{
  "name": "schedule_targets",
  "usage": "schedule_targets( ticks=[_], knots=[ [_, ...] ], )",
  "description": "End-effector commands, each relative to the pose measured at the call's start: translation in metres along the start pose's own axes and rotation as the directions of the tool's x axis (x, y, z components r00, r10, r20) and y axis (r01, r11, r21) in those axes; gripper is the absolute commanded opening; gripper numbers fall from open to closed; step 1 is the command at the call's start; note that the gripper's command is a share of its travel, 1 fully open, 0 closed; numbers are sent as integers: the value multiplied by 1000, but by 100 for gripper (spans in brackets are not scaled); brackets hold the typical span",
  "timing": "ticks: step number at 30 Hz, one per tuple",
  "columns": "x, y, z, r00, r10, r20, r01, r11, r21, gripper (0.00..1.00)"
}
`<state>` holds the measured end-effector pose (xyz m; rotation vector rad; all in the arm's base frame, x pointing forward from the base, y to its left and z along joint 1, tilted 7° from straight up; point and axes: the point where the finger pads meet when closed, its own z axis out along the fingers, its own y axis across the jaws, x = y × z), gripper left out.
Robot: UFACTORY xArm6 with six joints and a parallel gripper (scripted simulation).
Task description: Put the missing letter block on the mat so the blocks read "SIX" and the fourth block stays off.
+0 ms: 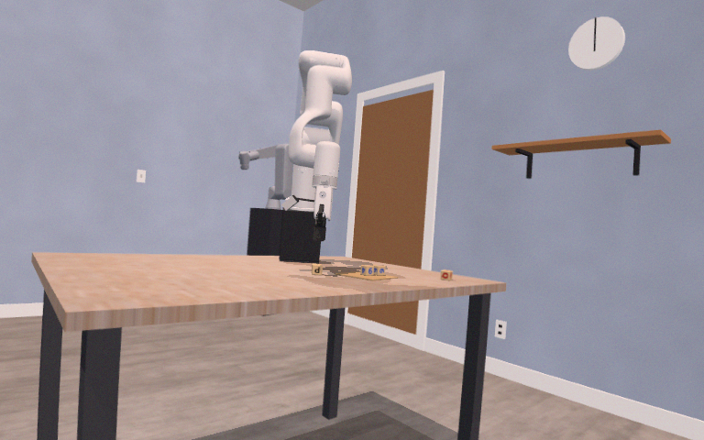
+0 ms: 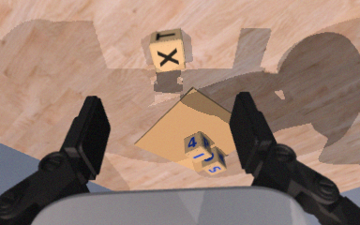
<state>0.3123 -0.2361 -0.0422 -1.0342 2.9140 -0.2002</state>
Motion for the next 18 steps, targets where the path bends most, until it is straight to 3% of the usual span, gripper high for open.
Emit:
schedule_targets(
  ticks=[1,5,6,18],
  knots=[
    [0,-1,3,993,-116,20,116,993,-9,100],
    [-1,-1,4,990,-139,21,139,990,-9,100],
    [-1,-1,4,990,-139,21,139,990,-9,69],
    [-1,-1,4,990,-139,21,139,990,-9,69]
  ],
)
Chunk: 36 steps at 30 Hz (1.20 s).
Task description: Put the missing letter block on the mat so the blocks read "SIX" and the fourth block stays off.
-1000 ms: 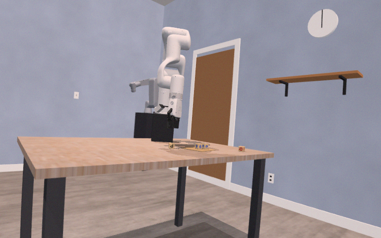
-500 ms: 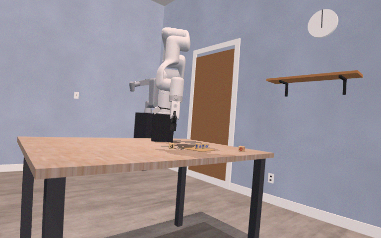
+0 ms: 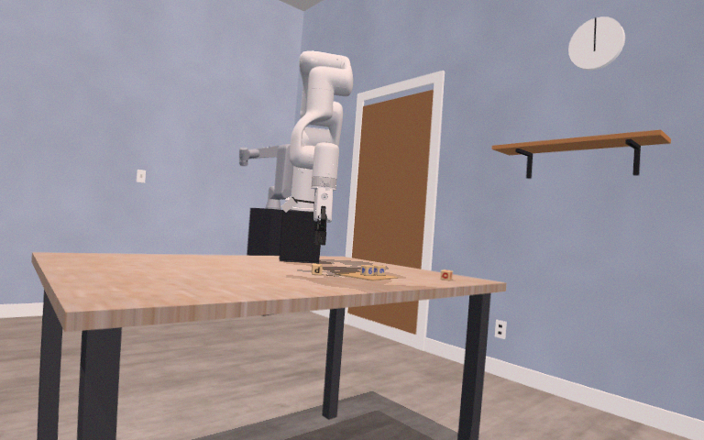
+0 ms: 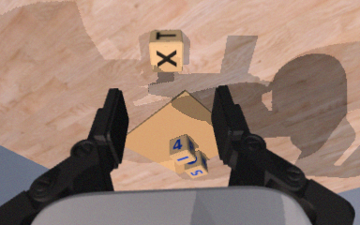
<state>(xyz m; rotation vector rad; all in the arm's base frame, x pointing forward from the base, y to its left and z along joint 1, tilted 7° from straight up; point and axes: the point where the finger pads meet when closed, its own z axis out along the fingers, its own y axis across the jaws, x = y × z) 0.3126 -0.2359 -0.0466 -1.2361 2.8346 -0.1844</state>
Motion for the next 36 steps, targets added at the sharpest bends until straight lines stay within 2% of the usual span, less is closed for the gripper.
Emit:
schedule_targets(
  ticks=[1,27,36],
  knots=[
    [0,-1,-1,1000,0,7,0,1000,-1,69],
    [0,-1,0,1000,0,7,0,1000,-1,69],
    [0,-2,9,1000,0,9,1,1000,-2,69]
  ],
)
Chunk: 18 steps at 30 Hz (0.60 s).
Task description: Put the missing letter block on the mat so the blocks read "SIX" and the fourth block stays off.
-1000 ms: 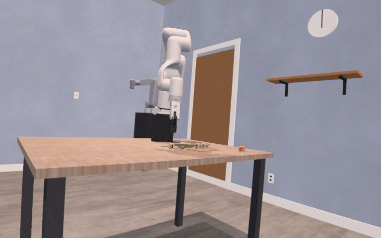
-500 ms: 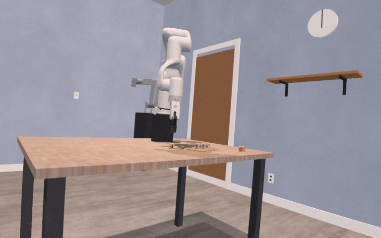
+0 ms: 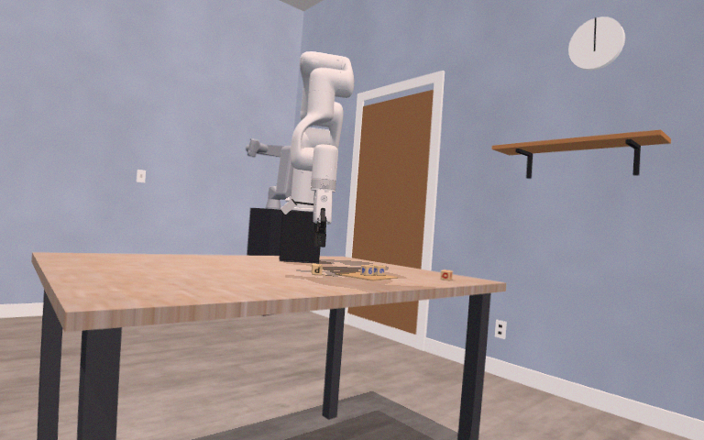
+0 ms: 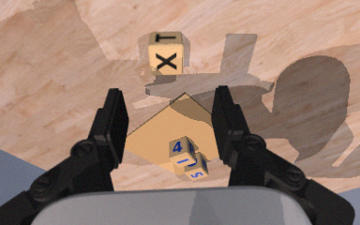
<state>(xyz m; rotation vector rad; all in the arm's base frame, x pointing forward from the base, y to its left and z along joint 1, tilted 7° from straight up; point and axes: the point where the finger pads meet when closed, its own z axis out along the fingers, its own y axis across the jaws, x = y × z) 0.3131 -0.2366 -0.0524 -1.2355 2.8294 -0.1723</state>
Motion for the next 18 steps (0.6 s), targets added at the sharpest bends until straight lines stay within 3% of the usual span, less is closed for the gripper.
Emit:
schedule_targets(
  ticks=[1,18],
  knots=[
    [0,-1,5,1000,0,0,0,1000,3,69],
    [0,-2,24,1000,0,0,0,1000,3,69]
  ],
)
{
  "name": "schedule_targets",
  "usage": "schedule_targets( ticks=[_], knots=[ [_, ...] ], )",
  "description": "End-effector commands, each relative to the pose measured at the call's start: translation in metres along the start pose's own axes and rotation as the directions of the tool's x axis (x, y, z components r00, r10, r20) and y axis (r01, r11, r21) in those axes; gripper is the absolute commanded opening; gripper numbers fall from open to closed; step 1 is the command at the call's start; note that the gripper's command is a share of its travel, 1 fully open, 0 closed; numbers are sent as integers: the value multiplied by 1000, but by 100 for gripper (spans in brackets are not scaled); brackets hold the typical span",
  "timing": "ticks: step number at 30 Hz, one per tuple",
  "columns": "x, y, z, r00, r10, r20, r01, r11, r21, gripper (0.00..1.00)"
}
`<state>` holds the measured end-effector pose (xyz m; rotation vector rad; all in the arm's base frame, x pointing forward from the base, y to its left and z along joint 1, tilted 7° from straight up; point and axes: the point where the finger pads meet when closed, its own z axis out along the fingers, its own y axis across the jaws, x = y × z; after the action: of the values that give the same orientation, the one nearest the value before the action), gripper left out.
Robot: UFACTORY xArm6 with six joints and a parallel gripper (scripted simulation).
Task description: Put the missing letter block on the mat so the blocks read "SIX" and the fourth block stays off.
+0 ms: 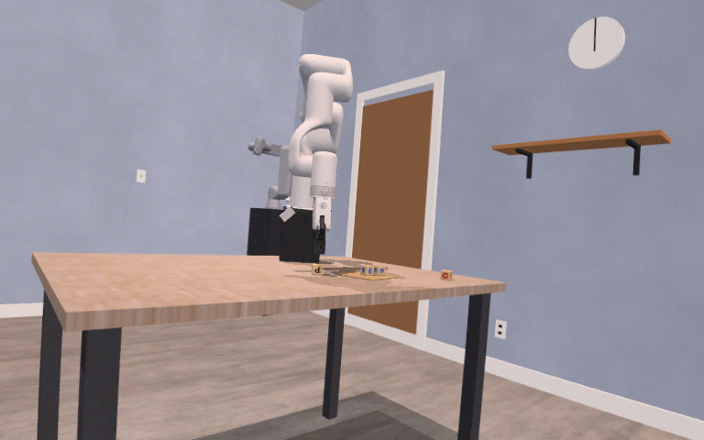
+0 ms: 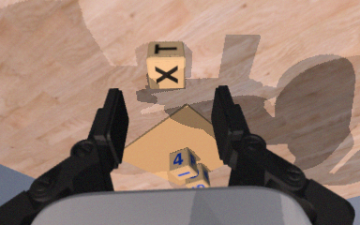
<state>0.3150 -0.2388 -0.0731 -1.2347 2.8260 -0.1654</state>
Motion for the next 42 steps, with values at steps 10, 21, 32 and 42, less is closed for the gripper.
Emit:
schedule_targets(
  ticks=[10,21,32,42],
  knots=[
    [0,-2,12,1000,0,-5,0,1000,5,69],
    [0,-2,21,1000,0,-5,0,1000,5,69],
    [0,-2,24,1000,0,-5,0,1000,5,69],
    [0,-2,24,1000,0,-5,0,1000,5,69]
  ],
)
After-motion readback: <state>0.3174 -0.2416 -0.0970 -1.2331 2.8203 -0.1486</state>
